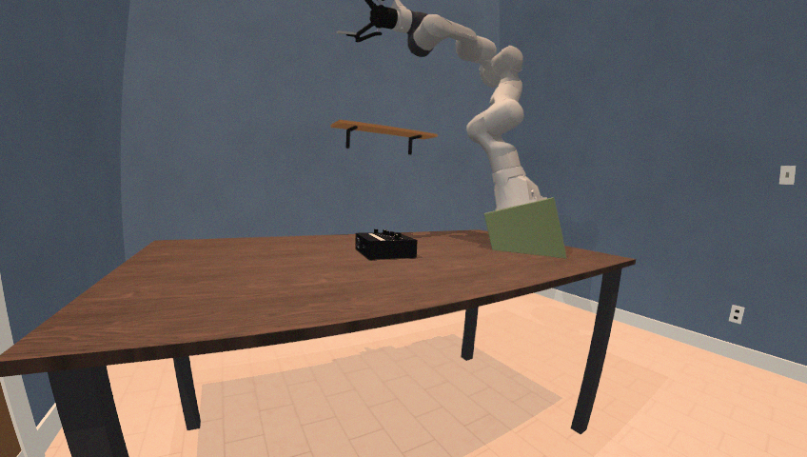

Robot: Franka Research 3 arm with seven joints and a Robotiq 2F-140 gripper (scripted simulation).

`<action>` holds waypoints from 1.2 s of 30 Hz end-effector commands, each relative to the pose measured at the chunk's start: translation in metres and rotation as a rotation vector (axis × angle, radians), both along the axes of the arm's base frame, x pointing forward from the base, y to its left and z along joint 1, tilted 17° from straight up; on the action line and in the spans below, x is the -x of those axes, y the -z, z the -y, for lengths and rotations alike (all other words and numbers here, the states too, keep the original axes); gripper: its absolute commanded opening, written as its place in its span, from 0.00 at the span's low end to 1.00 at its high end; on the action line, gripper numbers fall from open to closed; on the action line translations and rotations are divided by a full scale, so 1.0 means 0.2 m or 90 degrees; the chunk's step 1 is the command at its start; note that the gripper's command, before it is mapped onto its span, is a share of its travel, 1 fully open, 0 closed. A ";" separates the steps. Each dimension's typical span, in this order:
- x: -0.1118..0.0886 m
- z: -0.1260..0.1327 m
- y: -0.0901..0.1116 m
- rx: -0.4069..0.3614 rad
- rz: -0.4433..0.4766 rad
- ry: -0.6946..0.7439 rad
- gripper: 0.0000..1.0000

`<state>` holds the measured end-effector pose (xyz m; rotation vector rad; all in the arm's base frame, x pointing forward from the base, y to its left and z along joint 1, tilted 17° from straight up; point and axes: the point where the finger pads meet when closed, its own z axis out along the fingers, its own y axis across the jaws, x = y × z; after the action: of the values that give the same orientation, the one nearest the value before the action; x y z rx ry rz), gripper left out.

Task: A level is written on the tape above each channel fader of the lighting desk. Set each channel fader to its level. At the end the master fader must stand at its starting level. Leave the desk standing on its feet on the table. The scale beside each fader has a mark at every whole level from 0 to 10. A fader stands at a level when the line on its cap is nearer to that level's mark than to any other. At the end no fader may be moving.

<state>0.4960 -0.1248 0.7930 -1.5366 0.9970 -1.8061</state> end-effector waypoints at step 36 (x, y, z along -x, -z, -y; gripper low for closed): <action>-0.45 -0.09 1.03 0.165 -0.317 -0.042 1.00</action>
<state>0.5783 -0.1081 0.6147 -2.1102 0.9709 -1.6201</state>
